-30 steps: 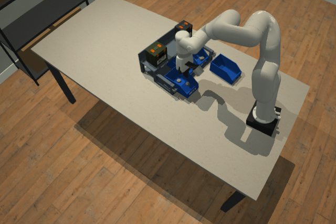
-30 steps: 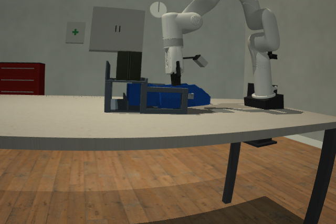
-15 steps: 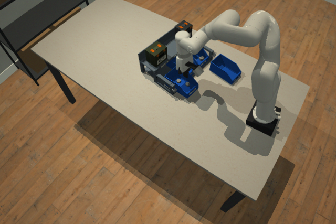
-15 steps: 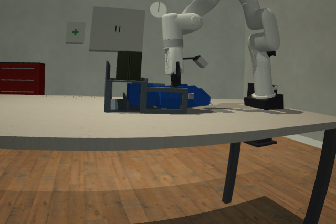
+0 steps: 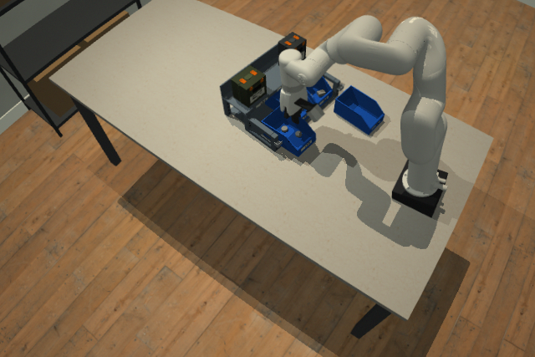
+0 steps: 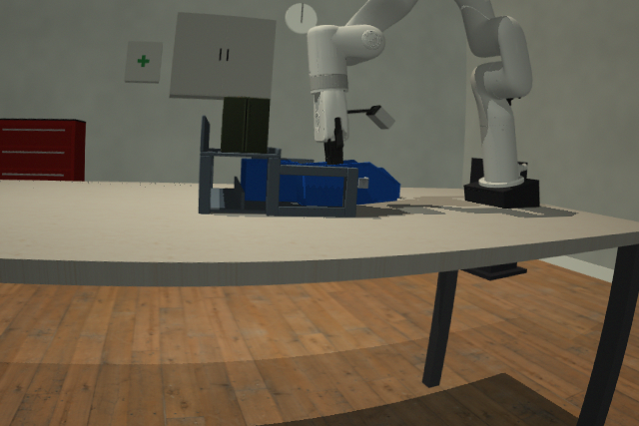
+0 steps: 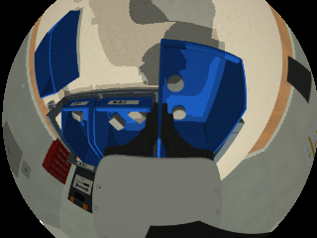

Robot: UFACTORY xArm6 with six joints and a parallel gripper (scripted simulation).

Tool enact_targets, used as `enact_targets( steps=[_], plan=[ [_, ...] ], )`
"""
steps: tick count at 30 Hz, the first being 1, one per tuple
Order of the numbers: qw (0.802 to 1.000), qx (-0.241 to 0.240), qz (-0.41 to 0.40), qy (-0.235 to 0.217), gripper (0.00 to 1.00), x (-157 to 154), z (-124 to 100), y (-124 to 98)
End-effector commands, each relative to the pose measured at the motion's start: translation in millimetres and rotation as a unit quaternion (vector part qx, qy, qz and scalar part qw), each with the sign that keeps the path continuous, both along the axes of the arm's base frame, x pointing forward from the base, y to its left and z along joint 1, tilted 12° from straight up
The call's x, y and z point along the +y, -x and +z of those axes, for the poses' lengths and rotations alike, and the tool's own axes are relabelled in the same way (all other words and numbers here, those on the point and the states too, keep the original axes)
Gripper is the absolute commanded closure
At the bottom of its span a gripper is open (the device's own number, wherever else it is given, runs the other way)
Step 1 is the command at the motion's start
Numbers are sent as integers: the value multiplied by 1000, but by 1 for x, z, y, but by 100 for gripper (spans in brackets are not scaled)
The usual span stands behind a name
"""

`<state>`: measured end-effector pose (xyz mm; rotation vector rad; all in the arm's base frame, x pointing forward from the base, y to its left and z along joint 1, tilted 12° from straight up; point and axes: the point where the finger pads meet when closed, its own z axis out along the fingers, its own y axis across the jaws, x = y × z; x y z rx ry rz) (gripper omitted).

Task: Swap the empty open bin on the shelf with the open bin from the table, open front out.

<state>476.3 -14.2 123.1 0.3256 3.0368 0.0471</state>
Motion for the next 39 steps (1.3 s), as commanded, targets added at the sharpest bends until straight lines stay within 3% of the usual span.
enact_targets(
  steps=[1,39],
  plan=[
    [1000,-3,0,0,100,0,2,-2],
    [1000,-14,0,3,100,-4,4,-18]
  ],
)
